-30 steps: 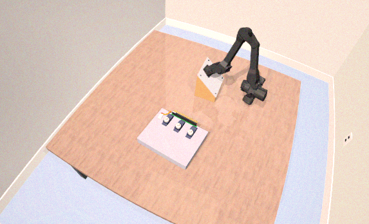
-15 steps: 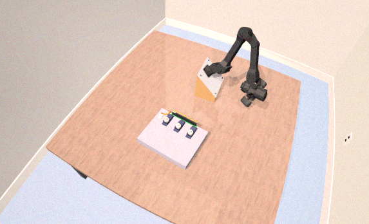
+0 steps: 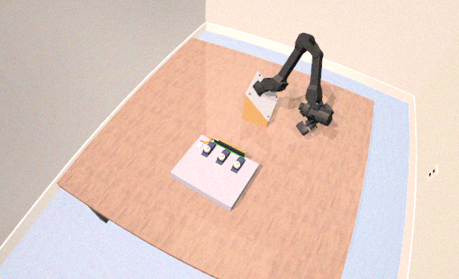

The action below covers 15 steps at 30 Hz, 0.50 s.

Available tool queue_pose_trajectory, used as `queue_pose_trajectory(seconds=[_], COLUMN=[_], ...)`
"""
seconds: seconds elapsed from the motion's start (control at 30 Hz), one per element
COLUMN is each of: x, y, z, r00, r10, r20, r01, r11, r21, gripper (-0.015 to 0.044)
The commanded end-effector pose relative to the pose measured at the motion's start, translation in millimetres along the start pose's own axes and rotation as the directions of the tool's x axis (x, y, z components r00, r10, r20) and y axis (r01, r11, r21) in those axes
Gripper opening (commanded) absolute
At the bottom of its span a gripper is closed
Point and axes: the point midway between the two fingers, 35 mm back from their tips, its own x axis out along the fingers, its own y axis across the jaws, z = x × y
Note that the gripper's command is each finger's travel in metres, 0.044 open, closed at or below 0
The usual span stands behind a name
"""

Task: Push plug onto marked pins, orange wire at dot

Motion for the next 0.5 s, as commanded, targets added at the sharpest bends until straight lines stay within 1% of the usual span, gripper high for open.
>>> queue_pose_trajectory(seconds=[0.0, 0.47], x=[-5.4, -26.2], y=[5.7, 23.5], z=[-9.6, -36.9], r00=[0.998, 0.971], r10=[0.038, 0.148], r20=[-0.048, -0.19], r01=[-0.035, -0.094], r11=[0.998, 0.96], r21=[0.06, 0.264], gripper=[0.0115, 0.0115])
